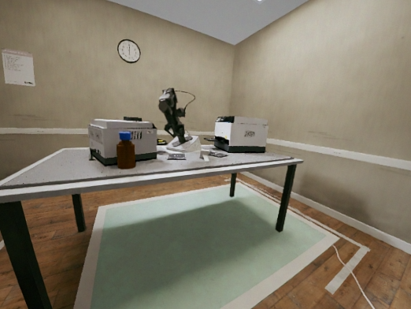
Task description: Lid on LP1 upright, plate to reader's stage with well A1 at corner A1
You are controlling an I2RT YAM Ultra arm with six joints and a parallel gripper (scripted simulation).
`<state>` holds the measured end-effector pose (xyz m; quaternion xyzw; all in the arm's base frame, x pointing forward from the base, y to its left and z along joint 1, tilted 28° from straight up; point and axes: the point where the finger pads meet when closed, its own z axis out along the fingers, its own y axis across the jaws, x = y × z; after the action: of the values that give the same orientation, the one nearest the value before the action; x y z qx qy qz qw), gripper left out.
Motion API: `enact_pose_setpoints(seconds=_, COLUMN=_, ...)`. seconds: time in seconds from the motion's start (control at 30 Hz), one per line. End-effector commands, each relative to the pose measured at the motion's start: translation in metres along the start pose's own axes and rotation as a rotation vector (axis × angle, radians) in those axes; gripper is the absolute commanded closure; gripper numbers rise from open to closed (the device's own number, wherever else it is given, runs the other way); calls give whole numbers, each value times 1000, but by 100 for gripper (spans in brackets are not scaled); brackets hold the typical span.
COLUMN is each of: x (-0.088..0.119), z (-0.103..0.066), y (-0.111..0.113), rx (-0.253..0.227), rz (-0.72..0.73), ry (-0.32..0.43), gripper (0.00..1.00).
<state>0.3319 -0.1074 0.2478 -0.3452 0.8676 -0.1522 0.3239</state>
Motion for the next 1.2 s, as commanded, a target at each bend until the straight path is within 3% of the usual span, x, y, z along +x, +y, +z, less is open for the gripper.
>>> enact_pose_setpoints(seconds=0.0, x=13, z=-14, y=16, rx=-23, rz=-16, ry=3, gripper=0)
enact_pose_setpoints(seconds=0.07, x=17, z=-19, y=16, rx=-22, rz=-17, ry=31, gripper=0)
enact_pose_setpoints(seconds=0.1, x=13, z=-28, y=8, rx=5, rz=-32, ry=50, gripper=0)
enact_pose_setpoints(seconds=0.2, x=18, z=-31, y=8, rx=8, rz=-25, ry=61, gripper=0)
enact_pose_setpoints(seconds=0.27, x=30, z=-25, y=24, rx=-37, rz=-14, ry=61, gripper=0)
enact_pose_setpoints(seconds=0.4, x=37, z=-43, y=18, rx=-10, rz=-23, ry=118, gripper=0)
enact_pose_setpoints(seconds=0.47, x=47, z=-38, y=34, rx=-54, rz=-11, ry=117, gripper=0)
enact_pose_setpoints(seconds=0.57, x=54, z=-42, y=39, rx=-54, rz=-11, ry=117, gripper=0)
enact_pose_setpoints(seconds=0.6, x=52, z=-51, y=31, rx=-32, rz=-19, ry=138, gripper=0)
enact_pose_setpoints(seconds=0.67, x=57, z=-58, y=33, rx=-31, rz=-20, ry=174, gripper=0)
enact_pose_setpoints(seconds=0.83, x=70, z=-55, y=51, rx=-76, rz=-7, ry=170, gripper=0)
enact_pose_setpoints(seconds=0.9, x=75, z=-63, y=50, rx=-40, rz=-43, ry=204, gripper=0)
enact_pose_setpoints(seconds=0.93, x=67, z=-74, y=40, rx=-7, rz=-54, ry=177, gripper=0)
enact_pose_setpoints(seconds=1.0, x=70, z=-81, y=36, rx=24, rz=-26, ry=186, gripper=0)
enact_pose_setpoints(seconds=1.17, x=83, z=-94, y=30, rx=53, rz=8, ry=210, gripper=0)
